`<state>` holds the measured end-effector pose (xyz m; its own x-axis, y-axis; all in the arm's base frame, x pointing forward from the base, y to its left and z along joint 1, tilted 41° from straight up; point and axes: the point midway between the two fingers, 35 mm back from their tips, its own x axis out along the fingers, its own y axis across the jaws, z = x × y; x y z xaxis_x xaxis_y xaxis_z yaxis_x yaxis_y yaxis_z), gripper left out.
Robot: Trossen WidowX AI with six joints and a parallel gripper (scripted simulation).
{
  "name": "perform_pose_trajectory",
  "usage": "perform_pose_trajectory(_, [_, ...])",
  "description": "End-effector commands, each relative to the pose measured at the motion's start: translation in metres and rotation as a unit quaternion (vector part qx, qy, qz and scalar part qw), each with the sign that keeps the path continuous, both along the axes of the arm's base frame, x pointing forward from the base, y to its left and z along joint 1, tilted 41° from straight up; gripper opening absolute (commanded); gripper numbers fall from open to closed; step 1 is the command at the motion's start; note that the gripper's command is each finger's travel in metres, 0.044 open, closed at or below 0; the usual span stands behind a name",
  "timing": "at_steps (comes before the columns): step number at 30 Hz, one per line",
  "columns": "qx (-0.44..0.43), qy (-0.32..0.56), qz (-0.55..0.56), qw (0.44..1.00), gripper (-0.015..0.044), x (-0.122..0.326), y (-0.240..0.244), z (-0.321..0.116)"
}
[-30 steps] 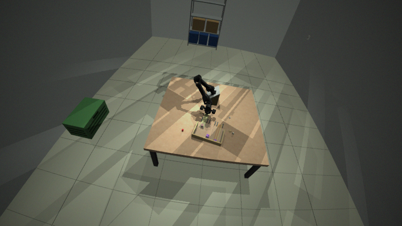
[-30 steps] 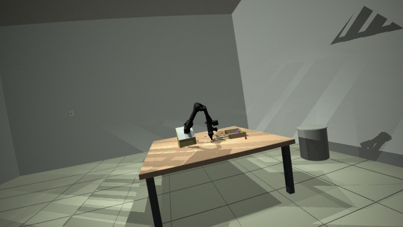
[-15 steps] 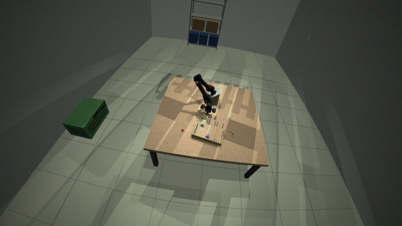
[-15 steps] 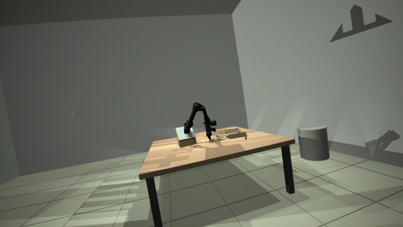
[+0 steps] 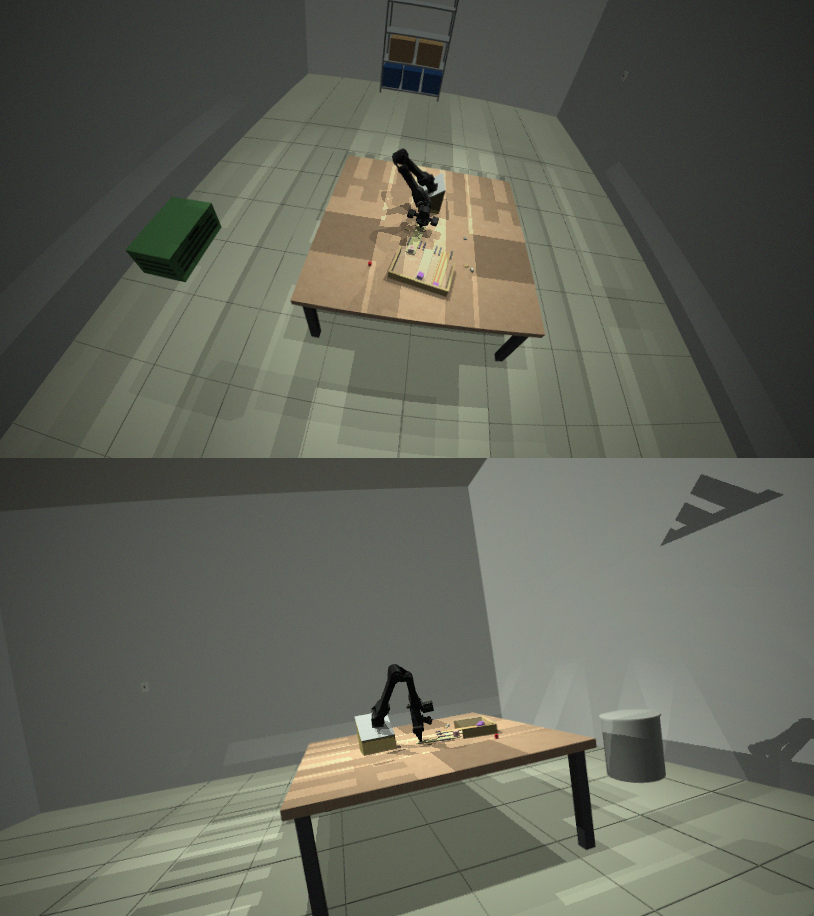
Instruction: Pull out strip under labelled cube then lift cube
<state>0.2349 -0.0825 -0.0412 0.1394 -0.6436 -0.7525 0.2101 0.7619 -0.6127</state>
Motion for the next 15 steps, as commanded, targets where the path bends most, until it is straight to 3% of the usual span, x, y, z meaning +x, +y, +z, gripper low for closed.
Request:
perform_pose_trajectory(1, [-0.002, 0.014, -0.006, 1.000, 0.0000, -0.015, -0.003, -0.005])
perform_pose_trajectory(15, [-0.002, 0.015, -0.006, 1.000, 0.0000, -0.027, -0.002, -0.008])
